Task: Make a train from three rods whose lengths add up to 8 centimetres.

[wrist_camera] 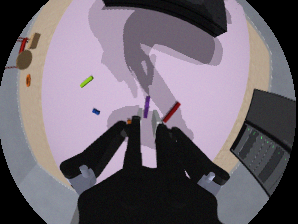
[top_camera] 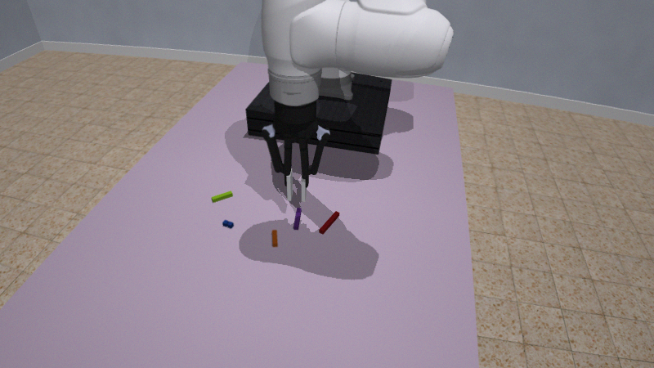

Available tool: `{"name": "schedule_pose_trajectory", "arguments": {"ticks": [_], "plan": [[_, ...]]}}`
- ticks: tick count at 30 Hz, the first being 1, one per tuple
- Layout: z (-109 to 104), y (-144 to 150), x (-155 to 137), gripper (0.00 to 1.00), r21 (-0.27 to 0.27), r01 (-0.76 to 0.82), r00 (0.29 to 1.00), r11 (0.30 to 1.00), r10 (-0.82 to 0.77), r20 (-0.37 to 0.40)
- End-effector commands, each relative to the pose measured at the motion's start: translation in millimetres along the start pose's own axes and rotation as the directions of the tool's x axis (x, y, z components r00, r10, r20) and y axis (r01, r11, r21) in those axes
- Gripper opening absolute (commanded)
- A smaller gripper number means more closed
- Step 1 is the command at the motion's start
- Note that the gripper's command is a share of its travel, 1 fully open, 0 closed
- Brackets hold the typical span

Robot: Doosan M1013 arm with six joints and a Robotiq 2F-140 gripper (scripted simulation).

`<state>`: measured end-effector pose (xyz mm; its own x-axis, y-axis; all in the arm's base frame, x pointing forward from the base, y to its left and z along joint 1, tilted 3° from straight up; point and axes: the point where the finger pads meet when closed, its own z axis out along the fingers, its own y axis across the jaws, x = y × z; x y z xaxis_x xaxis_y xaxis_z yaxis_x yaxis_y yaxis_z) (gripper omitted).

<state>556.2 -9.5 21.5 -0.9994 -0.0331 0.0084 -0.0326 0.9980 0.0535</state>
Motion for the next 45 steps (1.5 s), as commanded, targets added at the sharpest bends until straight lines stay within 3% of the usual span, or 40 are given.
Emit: {"name": "schedule_pose_trajectory", "arguments": {"ticks": [1, 26, 45], "plan": [[0, 0, 0, 0.15, 0.0, 0.0, 1.0, 1.0, 0.0, 0.0], [2, 0, 0, 0.15, 0.0, 0.0, 1.0, 1.0, 0.0, 0.0], [22, 0, 0, 0.15, 0.0, 0.0, 1.0, 1.0, 0.0, 0.0]]}}
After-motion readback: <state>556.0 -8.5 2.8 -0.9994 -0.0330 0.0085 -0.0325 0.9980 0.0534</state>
